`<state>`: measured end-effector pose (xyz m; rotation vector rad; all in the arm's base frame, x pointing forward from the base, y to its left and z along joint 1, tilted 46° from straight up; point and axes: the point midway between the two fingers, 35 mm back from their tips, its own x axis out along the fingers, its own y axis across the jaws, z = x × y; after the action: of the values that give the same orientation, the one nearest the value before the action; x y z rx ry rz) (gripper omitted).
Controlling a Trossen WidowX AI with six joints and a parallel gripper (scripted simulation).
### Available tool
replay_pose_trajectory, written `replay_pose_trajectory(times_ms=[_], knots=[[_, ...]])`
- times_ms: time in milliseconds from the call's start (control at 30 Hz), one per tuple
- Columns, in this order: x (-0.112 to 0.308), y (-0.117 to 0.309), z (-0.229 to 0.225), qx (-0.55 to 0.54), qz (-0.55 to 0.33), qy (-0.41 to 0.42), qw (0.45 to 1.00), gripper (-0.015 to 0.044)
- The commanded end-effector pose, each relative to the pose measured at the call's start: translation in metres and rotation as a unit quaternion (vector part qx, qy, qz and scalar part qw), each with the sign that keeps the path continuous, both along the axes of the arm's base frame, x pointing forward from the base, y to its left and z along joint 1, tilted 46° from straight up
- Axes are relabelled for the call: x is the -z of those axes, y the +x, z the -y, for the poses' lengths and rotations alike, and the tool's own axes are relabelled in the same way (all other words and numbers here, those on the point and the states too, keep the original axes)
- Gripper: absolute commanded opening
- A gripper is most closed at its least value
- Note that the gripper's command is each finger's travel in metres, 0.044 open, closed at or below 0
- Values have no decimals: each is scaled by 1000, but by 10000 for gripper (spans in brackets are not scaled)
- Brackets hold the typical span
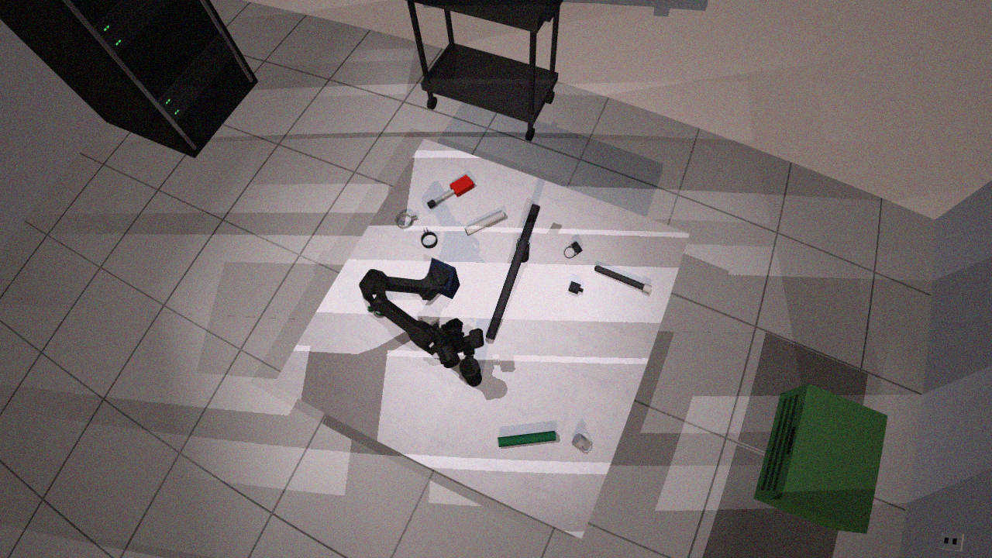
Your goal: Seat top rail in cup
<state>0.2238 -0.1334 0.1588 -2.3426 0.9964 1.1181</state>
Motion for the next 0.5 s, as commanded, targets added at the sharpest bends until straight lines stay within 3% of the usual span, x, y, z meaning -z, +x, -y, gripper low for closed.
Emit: replay_pose_trajectory(times_ms=[0, 267, 367, 467], knots=[[3, 1, 0, -3, -2, 2, 1000, 309], [3, 1, 0, -3, -2, 2, 1000, 99], [3, 1, 0, -3, -2, 2, 1000, 79], [3, 2, -1, 4, 5, 2, 1000, 0]])
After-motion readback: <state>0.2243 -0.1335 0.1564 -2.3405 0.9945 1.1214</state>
